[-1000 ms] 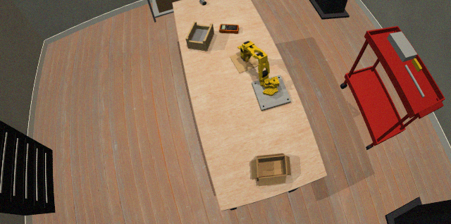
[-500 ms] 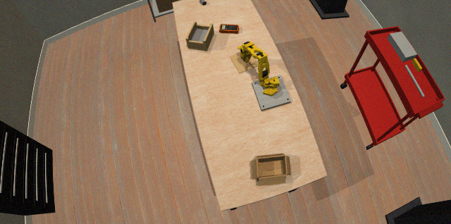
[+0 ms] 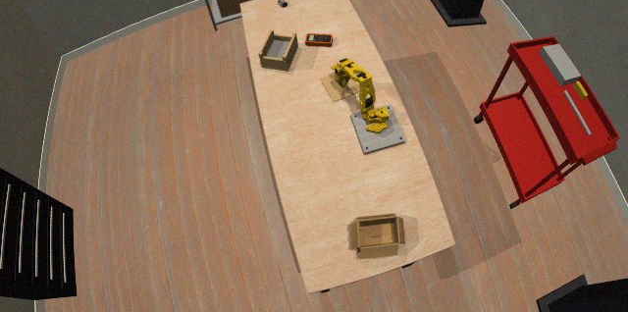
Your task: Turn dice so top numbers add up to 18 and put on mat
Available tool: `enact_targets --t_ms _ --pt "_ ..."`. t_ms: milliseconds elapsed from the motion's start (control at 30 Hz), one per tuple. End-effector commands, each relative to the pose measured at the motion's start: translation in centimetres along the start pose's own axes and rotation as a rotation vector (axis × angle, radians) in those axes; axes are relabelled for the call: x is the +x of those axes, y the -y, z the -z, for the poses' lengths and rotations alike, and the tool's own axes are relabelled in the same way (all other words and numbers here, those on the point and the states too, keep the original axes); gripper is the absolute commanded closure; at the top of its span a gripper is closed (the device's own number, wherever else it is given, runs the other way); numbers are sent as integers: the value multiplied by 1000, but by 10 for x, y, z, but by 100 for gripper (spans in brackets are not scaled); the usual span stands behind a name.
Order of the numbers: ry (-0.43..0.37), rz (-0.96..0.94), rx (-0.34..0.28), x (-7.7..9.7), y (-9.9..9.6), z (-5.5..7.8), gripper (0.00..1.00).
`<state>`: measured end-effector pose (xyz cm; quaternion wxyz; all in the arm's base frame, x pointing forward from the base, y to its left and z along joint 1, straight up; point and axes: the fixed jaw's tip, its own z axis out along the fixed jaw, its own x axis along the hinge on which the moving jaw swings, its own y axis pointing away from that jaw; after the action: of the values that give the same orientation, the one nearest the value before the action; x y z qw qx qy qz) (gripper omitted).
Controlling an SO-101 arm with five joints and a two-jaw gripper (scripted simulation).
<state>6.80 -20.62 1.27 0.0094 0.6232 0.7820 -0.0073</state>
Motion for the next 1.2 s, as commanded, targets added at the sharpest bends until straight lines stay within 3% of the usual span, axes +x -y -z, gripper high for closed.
enact_targets --t_ms 0,1167 --pt "-27 3 0 4 2 -8 100" --pt "-28 3 0 5 2 -20 100"
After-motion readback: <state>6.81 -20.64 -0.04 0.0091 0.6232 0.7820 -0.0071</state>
